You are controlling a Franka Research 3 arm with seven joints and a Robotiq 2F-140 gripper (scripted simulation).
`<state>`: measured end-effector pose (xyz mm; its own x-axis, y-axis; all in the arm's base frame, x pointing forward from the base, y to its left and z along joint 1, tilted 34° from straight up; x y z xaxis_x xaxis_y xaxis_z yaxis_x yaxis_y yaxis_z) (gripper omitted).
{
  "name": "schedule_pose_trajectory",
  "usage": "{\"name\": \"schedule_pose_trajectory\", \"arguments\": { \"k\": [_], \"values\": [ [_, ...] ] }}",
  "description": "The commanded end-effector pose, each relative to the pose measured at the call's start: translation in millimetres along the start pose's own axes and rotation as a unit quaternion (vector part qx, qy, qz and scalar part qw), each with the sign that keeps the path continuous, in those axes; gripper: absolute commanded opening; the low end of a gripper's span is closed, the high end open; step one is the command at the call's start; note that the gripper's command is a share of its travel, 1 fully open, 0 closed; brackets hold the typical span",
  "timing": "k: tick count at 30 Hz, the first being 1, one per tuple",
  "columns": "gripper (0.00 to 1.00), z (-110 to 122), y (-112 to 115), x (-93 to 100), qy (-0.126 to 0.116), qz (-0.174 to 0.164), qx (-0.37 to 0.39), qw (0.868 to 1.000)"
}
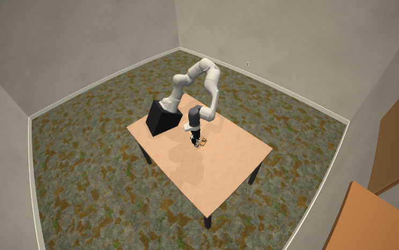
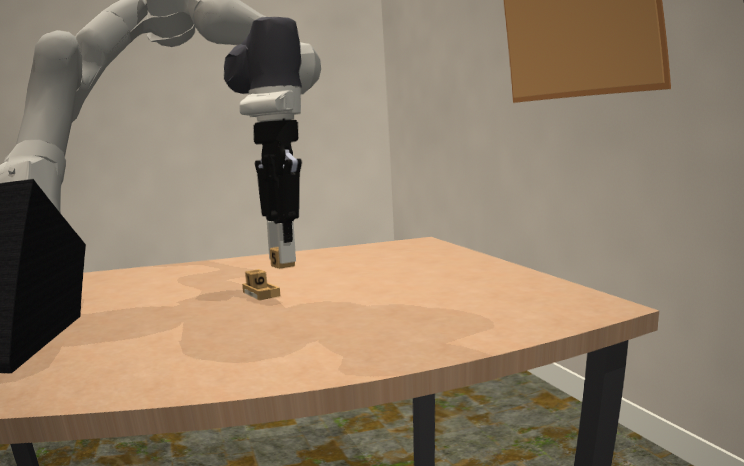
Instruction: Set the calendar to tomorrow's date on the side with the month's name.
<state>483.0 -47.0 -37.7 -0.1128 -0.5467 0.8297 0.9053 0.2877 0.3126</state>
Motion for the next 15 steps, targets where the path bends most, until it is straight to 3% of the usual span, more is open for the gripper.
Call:
{"name": "schedule_pose_trajectory", "arguments": {
  "k": [1,9,15],
  "values": [
    [0.17,-2,3,-15.0,-0.003,-0.003,0.002,1.000],
    [0.17,-2,3,-50.8,-0.003,-0.003,0.002,1.000],
    [0.17,-2,3,-61.6,-0.003,-0.003,0.002,1.000]
  ]
}}
Point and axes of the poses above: the point where the finger pads meet when closed, its own x axis back along the fingers, its own z axis across the jaws, y = z × x, the point moved 1 cm from there along x, back along the fingers, and after that the axes turned 6 degrees about x, right-handed, at the moved point
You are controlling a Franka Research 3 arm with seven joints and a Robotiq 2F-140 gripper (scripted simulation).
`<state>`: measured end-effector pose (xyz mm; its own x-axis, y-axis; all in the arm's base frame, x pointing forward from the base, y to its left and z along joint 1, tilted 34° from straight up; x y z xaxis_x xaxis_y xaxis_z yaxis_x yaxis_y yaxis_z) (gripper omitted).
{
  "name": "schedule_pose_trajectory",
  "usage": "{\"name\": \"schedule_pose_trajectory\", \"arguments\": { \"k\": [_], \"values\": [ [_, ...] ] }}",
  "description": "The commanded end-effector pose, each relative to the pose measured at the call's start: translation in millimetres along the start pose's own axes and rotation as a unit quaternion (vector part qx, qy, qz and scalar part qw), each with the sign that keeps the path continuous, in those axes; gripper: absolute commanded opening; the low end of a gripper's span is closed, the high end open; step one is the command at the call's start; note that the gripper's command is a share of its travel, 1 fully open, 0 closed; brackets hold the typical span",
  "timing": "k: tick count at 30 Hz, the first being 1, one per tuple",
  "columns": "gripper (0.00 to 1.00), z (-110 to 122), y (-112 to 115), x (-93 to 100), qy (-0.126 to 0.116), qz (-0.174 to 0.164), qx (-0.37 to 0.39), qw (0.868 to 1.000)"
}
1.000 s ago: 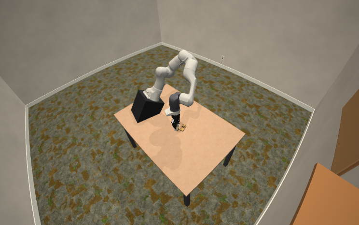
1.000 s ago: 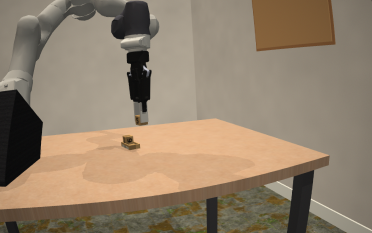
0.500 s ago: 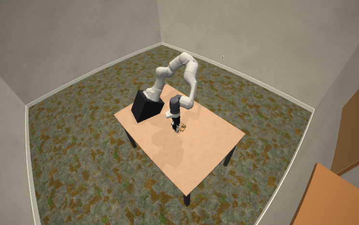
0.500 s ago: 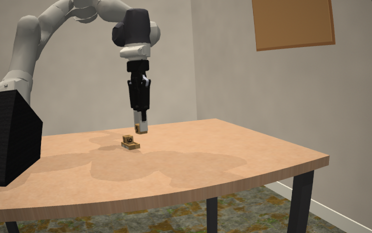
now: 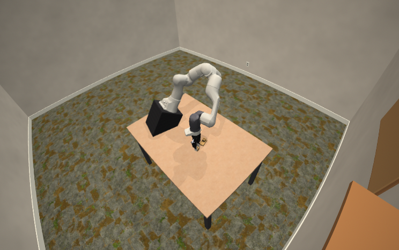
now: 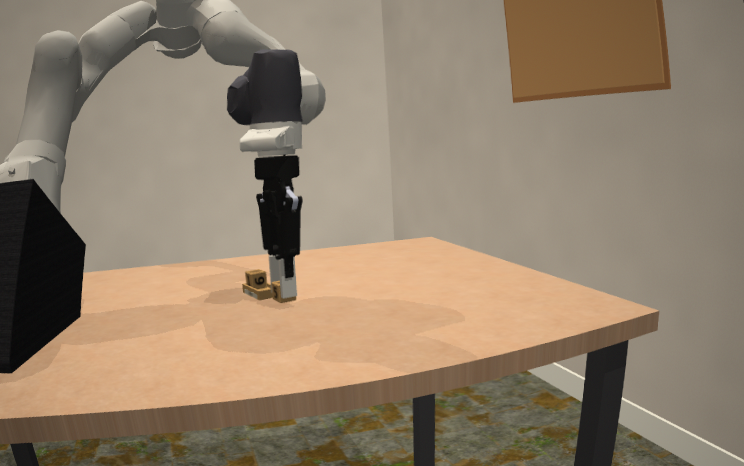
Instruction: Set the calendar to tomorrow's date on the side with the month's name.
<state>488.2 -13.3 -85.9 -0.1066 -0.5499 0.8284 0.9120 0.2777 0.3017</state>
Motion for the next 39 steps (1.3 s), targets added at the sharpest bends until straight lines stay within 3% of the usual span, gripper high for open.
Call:
{"name": "schedule_pose_trajectory", "arguments": {
  "k": [1,39],
  "values": [
    [0.17,-3.9,4.0,-4.2,-0.006,-0.005,0.009,1.000],
    [0.17,-3.9,4.0,-7.4,-0.006,-0.005,0.009,1.000]
  ]
}}
Point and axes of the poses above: the point where the finger pads meet when closed, its own x axis back along the fingers, its own z axis across the jaws, y = z × x, the point moved 1 cm from there along x, back along the fingers, and after that the axes turned 6 degrees about x, right-handed, at the moved point
